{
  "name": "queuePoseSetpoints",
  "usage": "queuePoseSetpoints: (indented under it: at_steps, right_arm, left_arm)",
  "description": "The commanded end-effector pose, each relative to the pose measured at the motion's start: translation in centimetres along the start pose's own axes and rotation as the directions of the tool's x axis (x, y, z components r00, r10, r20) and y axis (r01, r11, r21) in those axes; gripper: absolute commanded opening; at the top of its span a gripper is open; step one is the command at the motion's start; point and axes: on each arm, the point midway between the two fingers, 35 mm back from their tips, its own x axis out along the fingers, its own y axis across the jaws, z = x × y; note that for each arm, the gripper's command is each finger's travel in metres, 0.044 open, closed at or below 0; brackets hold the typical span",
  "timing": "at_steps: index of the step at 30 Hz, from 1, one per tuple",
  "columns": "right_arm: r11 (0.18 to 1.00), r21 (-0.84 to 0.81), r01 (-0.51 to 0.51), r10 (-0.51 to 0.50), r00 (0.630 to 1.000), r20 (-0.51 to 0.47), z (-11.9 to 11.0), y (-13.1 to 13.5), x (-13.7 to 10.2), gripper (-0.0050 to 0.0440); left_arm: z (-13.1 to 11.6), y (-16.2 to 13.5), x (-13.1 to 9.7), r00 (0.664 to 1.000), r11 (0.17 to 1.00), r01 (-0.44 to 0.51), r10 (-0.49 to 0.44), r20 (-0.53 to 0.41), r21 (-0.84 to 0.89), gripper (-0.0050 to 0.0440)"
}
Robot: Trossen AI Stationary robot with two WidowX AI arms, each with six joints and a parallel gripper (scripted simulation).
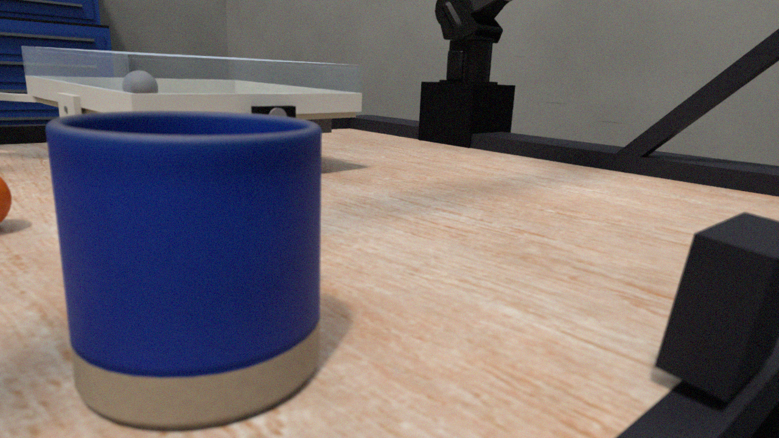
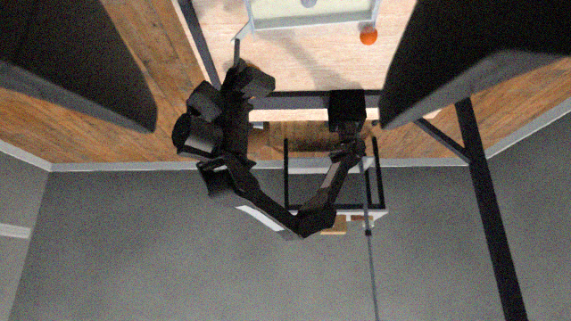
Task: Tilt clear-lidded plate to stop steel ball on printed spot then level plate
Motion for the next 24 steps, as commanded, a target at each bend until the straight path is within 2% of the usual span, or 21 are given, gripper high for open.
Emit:
queuePoseSetpoints:
  at_steps: [1, 19, 20, 24]
  right_arm:
    - [1.000, -0.003, 0.002, -0.002, 1.000, 0.000, 0.1, -0.2, 0.0, 0.0400]
    - [1.000, -0.003, 0.002, -0.002, 1.000, 0.000, 0.1, -0.2, 0.0, 0.0400]
    - [1.000, -0.003, 0.002, -0.002, 1.000, 0.000, 0.1, -0.2, 0.0, 0.0400]
    - [1.000, -0.003, 0.002, -0.002, 1.000, 0.000, 0.1, -0.2, 0.0, 0.0400]
  left_arm:
    - [0.3, -0.1, -2.4, 0.998, 1.000, 0.011, -0.011, 0.056, -0.004, -0.0050]
    - [0.1, 0.1, -2.1, 0.999, 1.000, 0.011, -0.010, 0.048, -0.003, -0.0050]
    - [0.4, 0.3, -0.6, 1.000, 1.000, 0.007, -0.007, 0.025, -0.004, -0.0050]
    - [1.0, 0.3, -0.9, 0.999, 1.000, 0.008, -0.008, 0.035, -0.006, -0.0050]
